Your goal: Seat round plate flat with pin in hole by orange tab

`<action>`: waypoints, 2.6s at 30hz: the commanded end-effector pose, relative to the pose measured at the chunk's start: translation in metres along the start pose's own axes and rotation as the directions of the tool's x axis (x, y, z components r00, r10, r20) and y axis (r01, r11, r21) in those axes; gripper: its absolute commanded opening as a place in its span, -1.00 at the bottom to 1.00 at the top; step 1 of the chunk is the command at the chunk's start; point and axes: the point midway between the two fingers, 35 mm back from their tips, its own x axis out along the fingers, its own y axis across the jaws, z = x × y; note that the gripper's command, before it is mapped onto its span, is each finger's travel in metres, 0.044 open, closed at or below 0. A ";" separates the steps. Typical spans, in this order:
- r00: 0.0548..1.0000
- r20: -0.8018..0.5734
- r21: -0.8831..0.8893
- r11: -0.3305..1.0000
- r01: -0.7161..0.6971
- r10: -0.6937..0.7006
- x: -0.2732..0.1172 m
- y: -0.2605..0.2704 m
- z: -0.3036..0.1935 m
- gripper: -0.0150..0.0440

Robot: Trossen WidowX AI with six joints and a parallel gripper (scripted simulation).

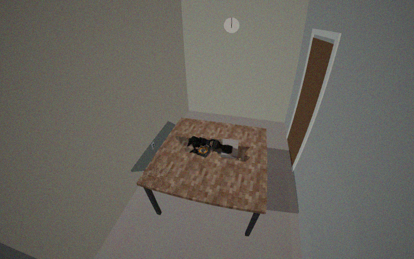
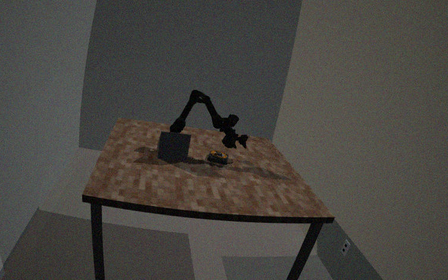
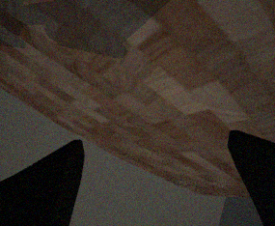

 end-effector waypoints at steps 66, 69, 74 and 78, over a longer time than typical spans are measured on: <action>0.696 0.617 -0.643 -0.745 0.175 -0.368 -0.112 -0.005 0.147 -0.49; 0.696 0.617 -0.643 -0.745 0.175 -0.369 -0.110 -0.006 0.149 -0.49; 0.696 0.617 -0.643 -0.745 0.175 -0.369 -0.112 -0.009 0.150 -0.49; 0.695 0.617 -0.643 -0.745 0.175 -0.369 -0.114 -0.013 0.150 -0.49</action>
